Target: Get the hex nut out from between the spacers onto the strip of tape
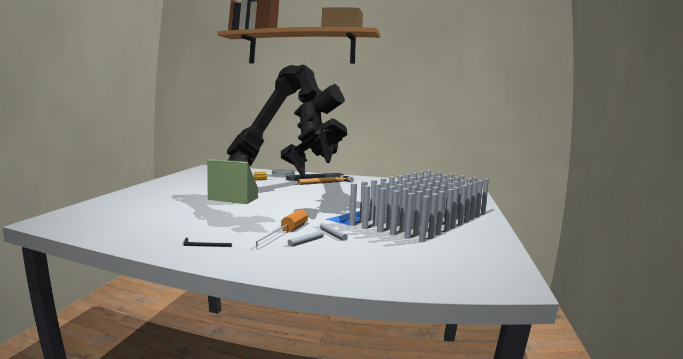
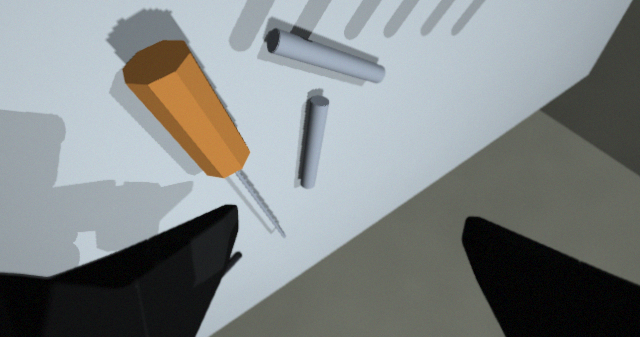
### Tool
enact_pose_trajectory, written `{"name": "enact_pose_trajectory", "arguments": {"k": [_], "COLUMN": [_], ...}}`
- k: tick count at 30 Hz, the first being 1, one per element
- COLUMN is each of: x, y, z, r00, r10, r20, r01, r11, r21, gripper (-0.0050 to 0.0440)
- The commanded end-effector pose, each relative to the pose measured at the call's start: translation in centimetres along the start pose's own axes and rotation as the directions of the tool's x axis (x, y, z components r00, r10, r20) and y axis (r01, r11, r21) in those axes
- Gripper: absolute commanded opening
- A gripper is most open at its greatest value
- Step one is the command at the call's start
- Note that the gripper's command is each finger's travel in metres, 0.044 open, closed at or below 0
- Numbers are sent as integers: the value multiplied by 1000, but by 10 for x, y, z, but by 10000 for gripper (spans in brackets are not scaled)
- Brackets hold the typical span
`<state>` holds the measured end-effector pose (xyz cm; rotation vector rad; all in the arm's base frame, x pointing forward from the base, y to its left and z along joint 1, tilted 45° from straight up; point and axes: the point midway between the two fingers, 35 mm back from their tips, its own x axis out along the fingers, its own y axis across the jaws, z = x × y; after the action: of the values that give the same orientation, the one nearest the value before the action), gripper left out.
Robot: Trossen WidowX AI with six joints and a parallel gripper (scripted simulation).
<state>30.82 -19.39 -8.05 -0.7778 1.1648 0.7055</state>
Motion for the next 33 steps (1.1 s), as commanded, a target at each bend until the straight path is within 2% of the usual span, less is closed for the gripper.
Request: {"name": "enact_pose_trajectory", "arguments": {"k": [1, 2, 5, 8, 15, 17, 19, 22, 24, 33], "x": [0, 0, 4, 6, 8, 20, 20, 44, 52, 50], "y": [-4, -4, 6, 11, 13, 26, 26, 43, 50, 43], "z": [-17, -17, -34, -43, -40, -35, -35, -19, -14, -14], "r00": [998, 998, 987, 979, 977, 974, 974, 974, 974, 979], "r10": [63, 63, 153, 201, 208, 223, 223, 223, 223, 201], "r20": [-30, -30, -39, -41, -41, -38, -38, -32, -29, -31], "r01": [-66, -66, -158, -202, -207, -221, -221, -218, -217, -197], "r11": [991, 991, 944, 904, 897, 898, 898, 899, 899, 902], "r21": [-115, -115, -290, -378, -391, -380, -380, -380, -380, -384], "gripper": [400, 400, 400, 400, 400, 400, 400, 400, 400, 400]}}
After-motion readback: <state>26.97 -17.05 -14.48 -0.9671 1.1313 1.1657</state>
